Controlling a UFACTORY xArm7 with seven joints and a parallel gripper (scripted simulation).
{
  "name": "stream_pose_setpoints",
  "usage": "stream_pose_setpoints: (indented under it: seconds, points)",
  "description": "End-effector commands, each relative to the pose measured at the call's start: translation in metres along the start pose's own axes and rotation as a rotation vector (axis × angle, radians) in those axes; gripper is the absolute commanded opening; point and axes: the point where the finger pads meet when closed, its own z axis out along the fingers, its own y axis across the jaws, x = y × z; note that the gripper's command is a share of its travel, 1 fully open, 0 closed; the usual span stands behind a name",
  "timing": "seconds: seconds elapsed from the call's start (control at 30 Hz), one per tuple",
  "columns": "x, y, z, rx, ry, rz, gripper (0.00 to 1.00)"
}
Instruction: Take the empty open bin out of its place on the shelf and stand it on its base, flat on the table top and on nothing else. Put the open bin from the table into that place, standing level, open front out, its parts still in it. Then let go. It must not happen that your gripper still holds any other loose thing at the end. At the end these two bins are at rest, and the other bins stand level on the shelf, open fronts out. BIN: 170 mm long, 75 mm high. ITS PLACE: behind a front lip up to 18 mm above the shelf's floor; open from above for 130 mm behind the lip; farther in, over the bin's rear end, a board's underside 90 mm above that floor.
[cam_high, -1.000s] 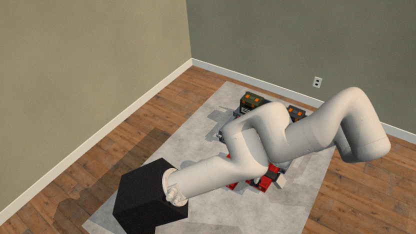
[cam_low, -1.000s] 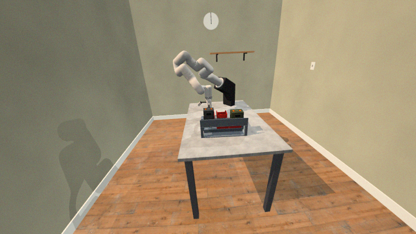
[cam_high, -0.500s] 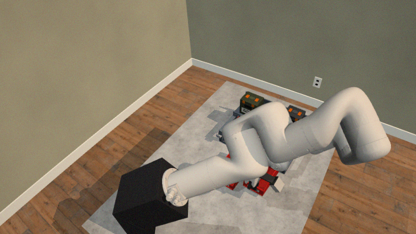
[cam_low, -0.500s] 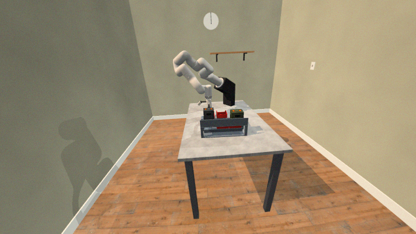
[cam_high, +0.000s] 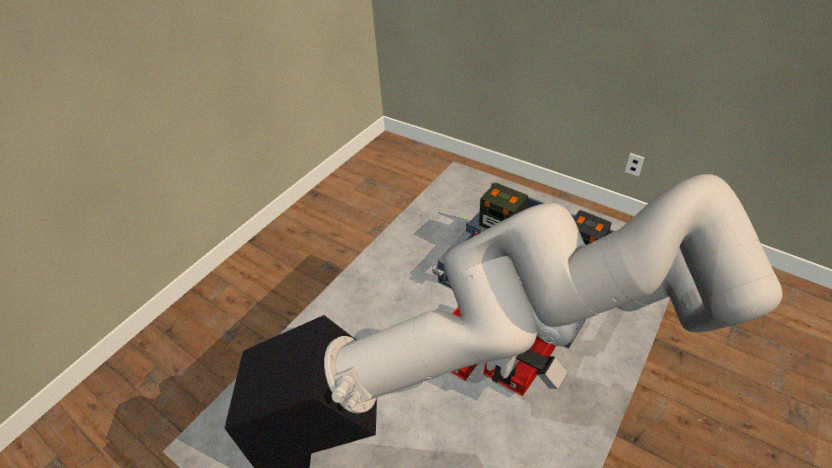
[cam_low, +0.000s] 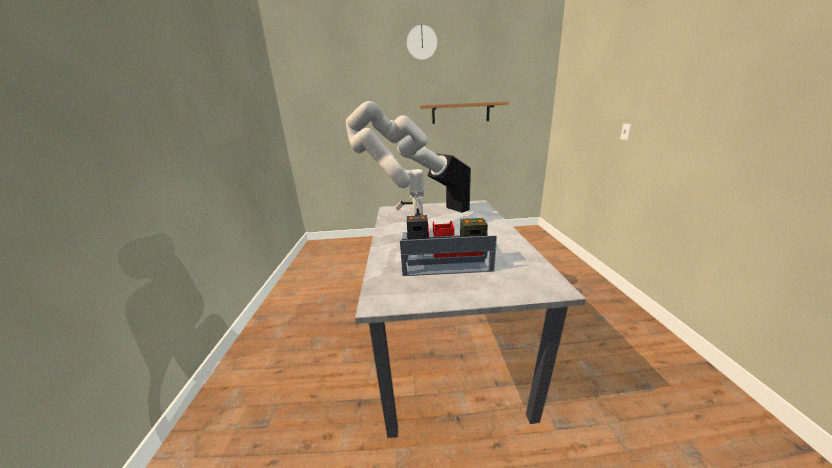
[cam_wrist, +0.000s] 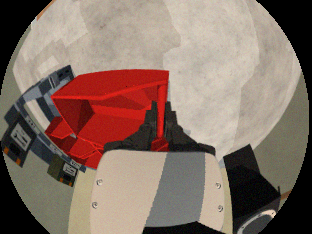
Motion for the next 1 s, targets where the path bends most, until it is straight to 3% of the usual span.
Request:
stream_pose_setpoints:
  seconds: [0.0, 0.97]
  points:
    - [-0.0004, 0.0000, -0.0003, 0.001, -0.001, 0.000, 0.00]
    - [-0.0004, -0.0001, 0.0080, 0.001, -0.001, 0.000, 0.00]
